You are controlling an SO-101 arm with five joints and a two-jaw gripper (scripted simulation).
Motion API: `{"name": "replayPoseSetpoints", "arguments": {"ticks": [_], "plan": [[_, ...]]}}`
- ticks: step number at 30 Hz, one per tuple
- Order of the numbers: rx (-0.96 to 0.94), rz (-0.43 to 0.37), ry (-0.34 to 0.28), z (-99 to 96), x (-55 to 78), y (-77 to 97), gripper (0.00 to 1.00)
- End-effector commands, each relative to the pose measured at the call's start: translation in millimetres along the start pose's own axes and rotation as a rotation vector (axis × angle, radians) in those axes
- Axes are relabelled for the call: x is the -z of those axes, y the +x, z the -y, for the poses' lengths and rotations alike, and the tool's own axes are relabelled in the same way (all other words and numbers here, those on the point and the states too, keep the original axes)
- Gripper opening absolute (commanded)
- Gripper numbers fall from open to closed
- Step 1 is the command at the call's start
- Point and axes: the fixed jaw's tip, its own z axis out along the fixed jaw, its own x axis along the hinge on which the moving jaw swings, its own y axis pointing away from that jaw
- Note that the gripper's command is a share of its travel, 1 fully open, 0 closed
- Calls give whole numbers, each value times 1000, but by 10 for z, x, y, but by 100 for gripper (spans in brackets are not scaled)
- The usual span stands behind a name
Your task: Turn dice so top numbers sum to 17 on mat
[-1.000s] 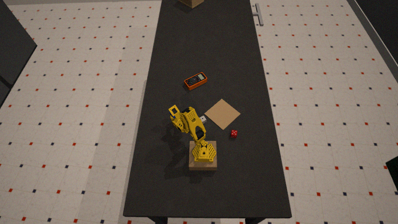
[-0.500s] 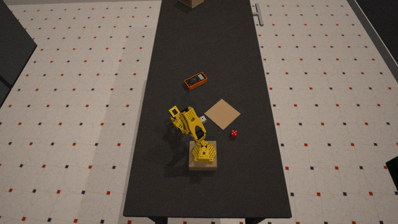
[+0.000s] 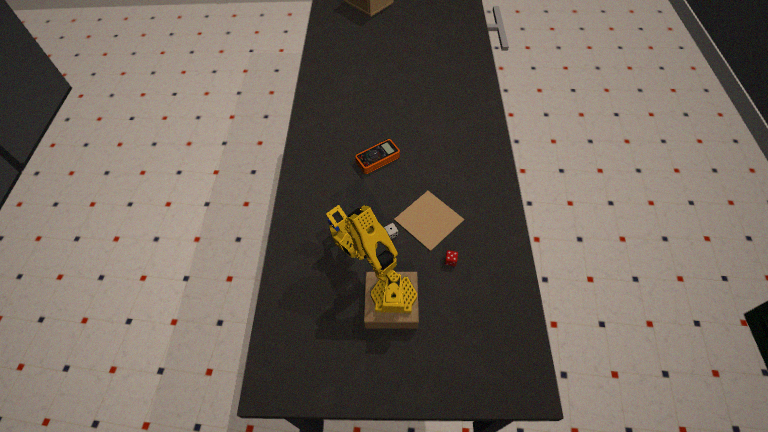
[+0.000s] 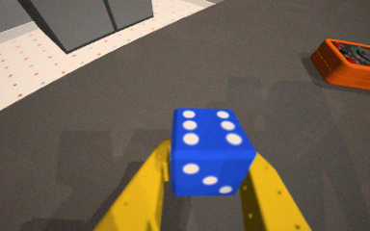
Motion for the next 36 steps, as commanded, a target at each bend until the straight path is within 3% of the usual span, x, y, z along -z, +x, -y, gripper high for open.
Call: {"name": "replayPoseSetpoints", "arguments": {"ticks": [1,36], "plan": [[3,7,8,20,-10,2,0],[3,7,7,21,-57,116,0]]}}
